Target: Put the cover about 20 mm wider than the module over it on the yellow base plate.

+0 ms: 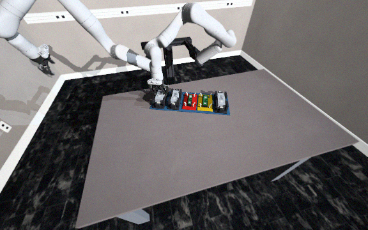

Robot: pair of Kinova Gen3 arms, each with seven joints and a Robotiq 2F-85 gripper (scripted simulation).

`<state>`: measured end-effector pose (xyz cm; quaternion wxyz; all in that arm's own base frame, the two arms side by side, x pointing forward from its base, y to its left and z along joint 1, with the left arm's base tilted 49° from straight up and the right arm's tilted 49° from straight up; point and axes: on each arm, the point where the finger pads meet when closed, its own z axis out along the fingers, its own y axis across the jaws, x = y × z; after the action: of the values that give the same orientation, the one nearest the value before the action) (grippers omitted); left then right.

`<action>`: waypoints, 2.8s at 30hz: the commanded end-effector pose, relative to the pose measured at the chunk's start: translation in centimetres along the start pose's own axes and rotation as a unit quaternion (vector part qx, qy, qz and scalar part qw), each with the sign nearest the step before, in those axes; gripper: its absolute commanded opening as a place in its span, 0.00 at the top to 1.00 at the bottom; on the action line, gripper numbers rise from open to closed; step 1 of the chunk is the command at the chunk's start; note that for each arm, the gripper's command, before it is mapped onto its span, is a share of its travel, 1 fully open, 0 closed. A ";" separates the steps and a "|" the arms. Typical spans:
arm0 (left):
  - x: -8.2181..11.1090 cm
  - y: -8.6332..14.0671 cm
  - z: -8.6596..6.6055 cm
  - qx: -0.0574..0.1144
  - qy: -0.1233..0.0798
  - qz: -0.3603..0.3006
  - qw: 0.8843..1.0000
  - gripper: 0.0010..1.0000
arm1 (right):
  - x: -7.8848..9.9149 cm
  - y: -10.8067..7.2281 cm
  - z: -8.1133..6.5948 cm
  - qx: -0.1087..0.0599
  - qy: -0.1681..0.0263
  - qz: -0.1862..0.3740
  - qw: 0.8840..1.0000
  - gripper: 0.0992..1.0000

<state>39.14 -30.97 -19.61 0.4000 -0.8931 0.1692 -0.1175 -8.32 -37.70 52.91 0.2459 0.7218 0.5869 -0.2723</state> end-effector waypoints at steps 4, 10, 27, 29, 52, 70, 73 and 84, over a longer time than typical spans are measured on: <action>0.1 0.1 -0.2 -0.001 0.001 0.000 1.000 0.30 | 0.0 0.0 0.0 0.000 -0.001 0.000 1.000 0.00; 0.1 0.1 -0.2 -0.001 0.001 0.000 1.000 0.30 | 0.0 0.0 0.0 0.000 -0.001 0.000 1.000 0.00; 0.1 0.1 -0.2 -0.001 0.001 0.000 1.000 1.00 | 0.0 0.0 0.0 0.000 -0.001 0.000 1.000 0.00; 0.1 0.1 -0.2 -0.001 0.001 0.000 1.000 1.00 | 0.0 0.0 0.0 0.000 -0.001 0.000 1.000 0.00; 0.1 -0.1 -0.2 0.001 0.001 -0.001 1.000 1.00 | 0.0 0.0 0.0 0.000 -0.001 0.000 1.000 0.00; 0.1 -0.2 -0.2 0.001 0.000 -0.001 1.000 1.00 | 0.0 0.0 0.0 0.000 -0.001 0.000 1.000 0.00; 0.1 -0.2 -0.2 0.001 0.000 -0.001 1.000 1.00 | 0.0 0.0 0.0 0.000 -0.001 0.000 1.000 0.00; 0.1 -0.2 -2.9 0.001 0.000 -0.001 1.000 1.00 | 0.0 0.0 0.0 0.000 -0.001 0.000 1.000 0.00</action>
<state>38.74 -31.31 -18.81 0.4046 -0.8918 0.1669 -0.1147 -8.32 -37.70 52.91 0.2459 0.7218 0.5869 -0.2723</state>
